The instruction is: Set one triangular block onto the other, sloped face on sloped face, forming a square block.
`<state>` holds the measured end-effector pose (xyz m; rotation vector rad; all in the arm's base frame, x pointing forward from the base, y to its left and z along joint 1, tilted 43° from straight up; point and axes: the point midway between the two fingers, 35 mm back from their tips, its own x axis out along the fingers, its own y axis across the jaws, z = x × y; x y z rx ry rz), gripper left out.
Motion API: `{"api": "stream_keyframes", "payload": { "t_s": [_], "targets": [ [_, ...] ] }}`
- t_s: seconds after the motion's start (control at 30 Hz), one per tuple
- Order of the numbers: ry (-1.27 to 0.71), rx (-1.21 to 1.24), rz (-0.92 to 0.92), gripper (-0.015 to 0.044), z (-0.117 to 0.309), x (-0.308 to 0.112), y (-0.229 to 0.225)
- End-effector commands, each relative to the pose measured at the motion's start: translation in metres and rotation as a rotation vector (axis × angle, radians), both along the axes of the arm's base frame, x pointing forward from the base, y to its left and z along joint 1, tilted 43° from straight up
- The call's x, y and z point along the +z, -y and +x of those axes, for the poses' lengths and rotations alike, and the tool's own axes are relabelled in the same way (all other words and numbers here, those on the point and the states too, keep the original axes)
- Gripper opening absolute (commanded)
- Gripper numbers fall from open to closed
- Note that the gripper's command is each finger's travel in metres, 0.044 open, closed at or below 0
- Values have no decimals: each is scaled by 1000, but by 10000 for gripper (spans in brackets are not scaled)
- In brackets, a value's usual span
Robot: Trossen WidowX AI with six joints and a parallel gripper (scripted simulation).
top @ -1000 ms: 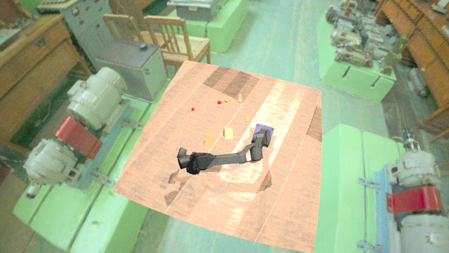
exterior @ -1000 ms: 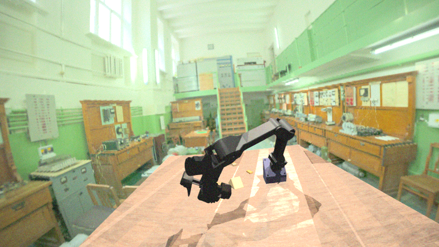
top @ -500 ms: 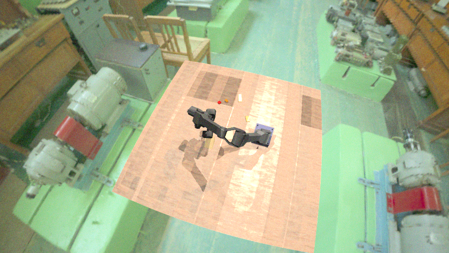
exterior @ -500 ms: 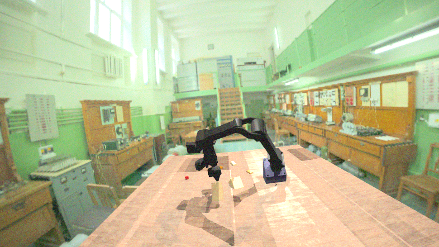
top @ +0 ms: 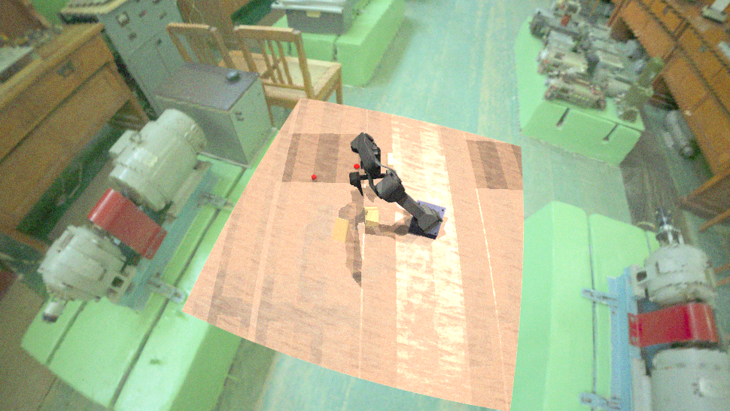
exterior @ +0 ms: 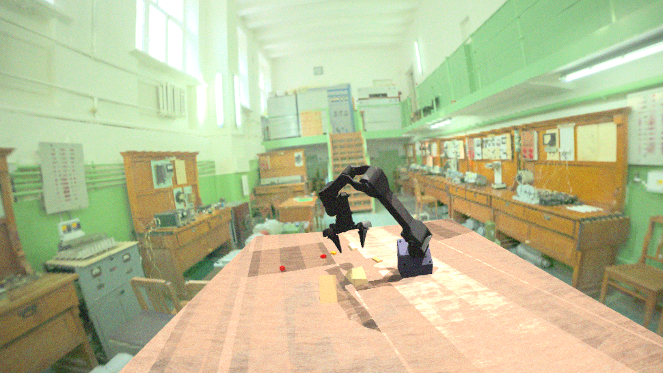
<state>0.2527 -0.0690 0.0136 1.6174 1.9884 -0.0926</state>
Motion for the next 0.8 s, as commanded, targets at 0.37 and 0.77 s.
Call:
{"api": "stream_keyframes", "payload": {
  "t_s": [0.37,0.77],
  "targets": [
    [-30,-25,13,440,1,-24,-59],
    [-30,-22,25,440,-6,-37,-99]
  ]
}}
